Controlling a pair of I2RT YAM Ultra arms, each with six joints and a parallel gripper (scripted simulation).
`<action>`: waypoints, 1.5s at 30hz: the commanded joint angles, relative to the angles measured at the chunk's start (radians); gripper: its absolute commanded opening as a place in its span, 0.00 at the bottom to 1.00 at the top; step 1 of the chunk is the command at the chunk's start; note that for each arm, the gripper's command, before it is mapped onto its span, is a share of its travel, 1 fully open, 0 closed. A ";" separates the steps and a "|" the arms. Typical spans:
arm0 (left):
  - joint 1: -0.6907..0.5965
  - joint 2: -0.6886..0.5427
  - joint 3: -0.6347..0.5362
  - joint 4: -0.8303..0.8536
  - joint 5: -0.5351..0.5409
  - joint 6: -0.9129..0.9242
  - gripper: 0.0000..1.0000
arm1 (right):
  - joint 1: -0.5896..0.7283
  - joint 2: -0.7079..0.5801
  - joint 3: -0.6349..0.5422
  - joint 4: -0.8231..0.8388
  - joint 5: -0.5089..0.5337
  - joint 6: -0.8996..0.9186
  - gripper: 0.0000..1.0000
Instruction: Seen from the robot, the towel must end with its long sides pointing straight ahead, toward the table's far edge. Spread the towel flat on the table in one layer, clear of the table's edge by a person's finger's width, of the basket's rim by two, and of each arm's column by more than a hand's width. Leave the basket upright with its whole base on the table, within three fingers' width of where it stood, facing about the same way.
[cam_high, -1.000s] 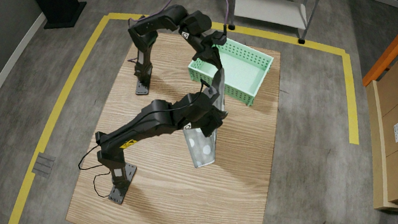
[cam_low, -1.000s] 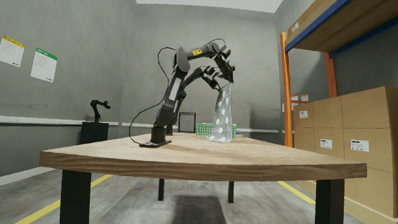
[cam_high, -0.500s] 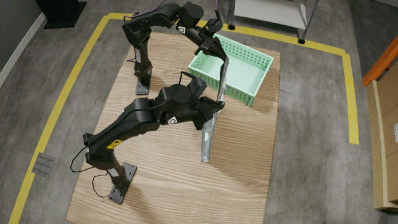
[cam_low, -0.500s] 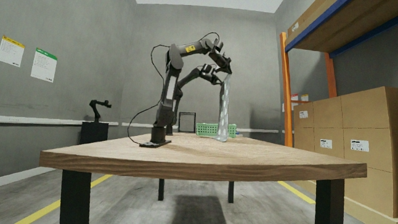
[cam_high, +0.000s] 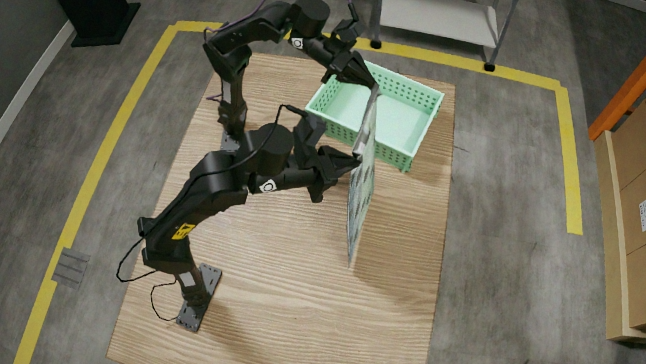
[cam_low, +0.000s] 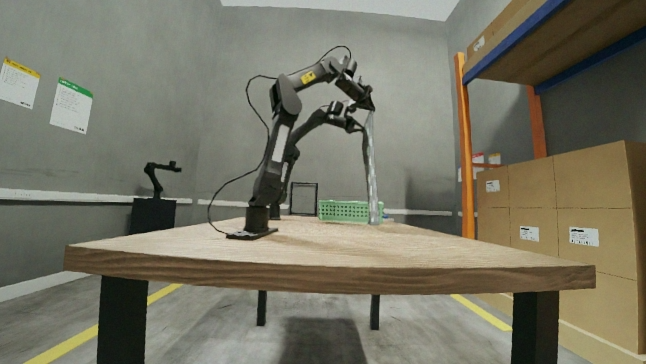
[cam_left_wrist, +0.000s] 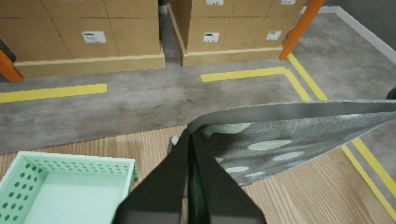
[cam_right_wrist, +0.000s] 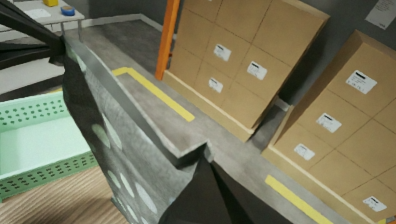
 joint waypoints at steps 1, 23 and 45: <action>0.018 0.007 0.043 -0.001 -0.024 -0.007 0.00 | 0.003 0.019 0.043 -0.028 0.028 0.012 0.00; 0.019 0.013 0.042 0.037 -0.024 -0.007 0.00 | -0.015 0.029 0.055 -0.027 0.028 0.011 0.00; 0.026 0.121 -0.157 0.609 -0.021 -0.002 0.00 | -0.160 0.189 0.069 0.284 0.028 0.011 0.00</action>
